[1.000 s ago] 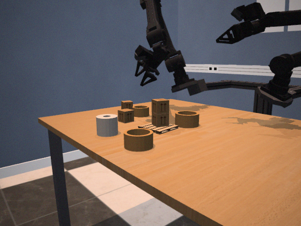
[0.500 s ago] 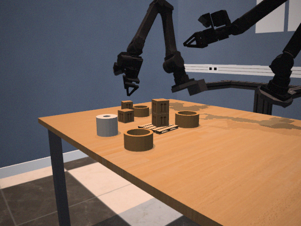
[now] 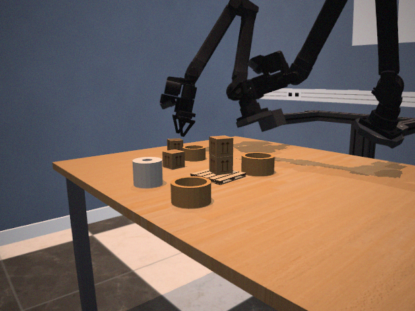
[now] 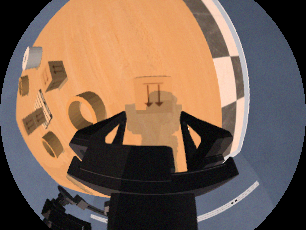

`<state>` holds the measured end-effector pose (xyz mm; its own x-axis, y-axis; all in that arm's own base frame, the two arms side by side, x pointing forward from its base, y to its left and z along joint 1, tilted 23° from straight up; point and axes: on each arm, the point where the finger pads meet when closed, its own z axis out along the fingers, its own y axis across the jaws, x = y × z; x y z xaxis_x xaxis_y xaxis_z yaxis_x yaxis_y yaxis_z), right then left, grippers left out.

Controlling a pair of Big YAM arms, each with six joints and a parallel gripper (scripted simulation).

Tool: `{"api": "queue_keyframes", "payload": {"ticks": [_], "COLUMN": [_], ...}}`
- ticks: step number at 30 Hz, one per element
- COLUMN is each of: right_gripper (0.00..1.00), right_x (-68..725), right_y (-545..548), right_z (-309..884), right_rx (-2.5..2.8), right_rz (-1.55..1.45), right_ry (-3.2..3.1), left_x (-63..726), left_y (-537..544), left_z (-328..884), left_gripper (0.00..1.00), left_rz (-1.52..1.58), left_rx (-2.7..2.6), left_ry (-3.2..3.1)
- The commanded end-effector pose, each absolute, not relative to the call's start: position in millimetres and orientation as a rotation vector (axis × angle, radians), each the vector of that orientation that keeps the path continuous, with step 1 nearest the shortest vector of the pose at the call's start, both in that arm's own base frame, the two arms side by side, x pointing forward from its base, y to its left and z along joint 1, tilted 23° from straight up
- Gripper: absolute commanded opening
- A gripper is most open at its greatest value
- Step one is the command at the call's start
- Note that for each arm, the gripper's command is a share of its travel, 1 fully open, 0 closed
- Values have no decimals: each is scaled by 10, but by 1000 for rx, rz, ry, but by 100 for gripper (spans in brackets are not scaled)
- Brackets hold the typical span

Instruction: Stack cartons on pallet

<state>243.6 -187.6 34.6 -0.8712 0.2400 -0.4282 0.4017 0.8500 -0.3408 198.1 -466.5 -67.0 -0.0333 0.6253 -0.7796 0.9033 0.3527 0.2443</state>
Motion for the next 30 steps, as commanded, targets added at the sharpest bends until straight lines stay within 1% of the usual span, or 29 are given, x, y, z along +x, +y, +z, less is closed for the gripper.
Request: {"api": "queue_keyframes", "payload": {"ticks": [1,4,6,30], "right_gripper": [79,79,79,79], "right_x": [2513,2430,2524,2665], "right_y": [-1973,-1921,-1923,-2108], "right_z": [487,396,440,248], "right_rx": [388,410,398,400], "right_rz": [-606,-564,-555,-564], "right_ry": [2611,2618,2609,2612], "left_x": [2128,2080,2067,2030], "left_y": [-4945,-4990,-4941,-4835], "left_z": [-558,-520,-549,-631], "left_gripper": [100,100,100,100], "left_rz": [-436,-460,-452,-435], "left_rx": [1323,1317,1322,1344], "left_ry": [1680,1676,1683,1705]}}
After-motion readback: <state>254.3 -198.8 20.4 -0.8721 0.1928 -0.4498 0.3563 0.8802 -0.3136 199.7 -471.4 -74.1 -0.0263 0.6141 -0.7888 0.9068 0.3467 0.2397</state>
